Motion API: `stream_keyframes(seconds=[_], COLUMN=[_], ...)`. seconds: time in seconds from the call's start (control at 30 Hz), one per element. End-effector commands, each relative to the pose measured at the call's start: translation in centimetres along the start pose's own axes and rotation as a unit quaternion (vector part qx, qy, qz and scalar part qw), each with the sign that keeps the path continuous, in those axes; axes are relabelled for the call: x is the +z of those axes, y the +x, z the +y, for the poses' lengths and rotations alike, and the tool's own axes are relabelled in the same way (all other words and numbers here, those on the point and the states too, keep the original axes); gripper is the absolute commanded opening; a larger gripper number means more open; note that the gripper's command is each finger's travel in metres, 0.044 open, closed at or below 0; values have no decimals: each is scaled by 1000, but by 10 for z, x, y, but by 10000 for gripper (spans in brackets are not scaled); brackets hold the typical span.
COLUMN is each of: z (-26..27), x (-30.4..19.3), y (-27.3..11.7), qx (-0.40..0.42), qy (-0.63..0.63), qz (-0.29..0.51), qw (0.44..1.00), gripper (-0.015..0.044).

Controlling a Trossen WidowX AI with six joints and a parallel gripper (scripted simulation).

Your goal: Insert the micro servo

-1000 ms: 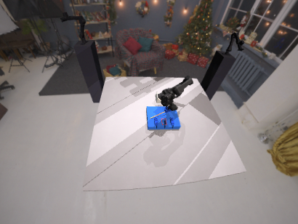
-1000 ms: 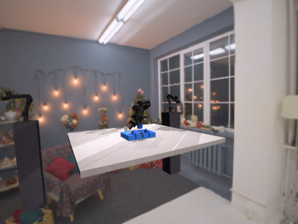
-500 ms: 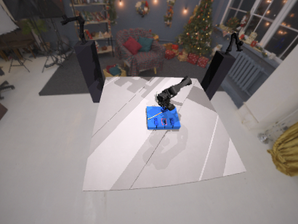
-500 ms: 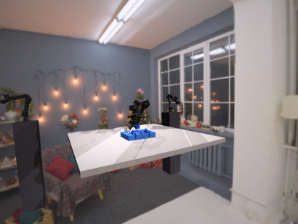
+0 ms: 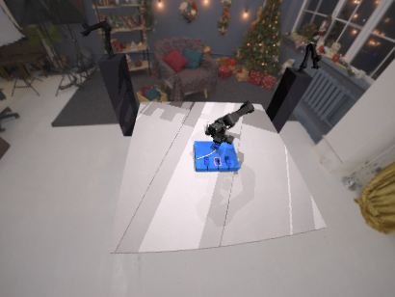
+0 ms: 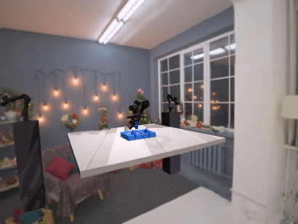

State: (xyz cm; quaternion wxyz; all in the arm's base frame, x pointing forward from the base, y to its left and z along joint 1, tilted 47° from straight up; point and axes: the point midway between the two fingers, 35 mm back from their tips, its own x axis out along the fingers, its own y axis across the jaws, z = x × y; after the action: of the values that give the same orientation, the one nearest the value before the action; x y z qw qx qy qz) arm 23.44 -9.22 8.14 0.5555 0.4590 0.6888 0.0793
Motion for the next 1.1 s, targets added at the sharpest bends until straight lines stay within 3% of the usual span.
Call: stream_keyframes(seconds=[0.0, 0.4, 1.07], z=[-1, -1, 23], x=[1, 1, 38], y=[-1, -1, -1], qx=[-3, -3, -3], qy=[-79, -270, -273], qz=[0, 0, -1], qw=[997, 963, 962], gripper=[0, 0, 0])
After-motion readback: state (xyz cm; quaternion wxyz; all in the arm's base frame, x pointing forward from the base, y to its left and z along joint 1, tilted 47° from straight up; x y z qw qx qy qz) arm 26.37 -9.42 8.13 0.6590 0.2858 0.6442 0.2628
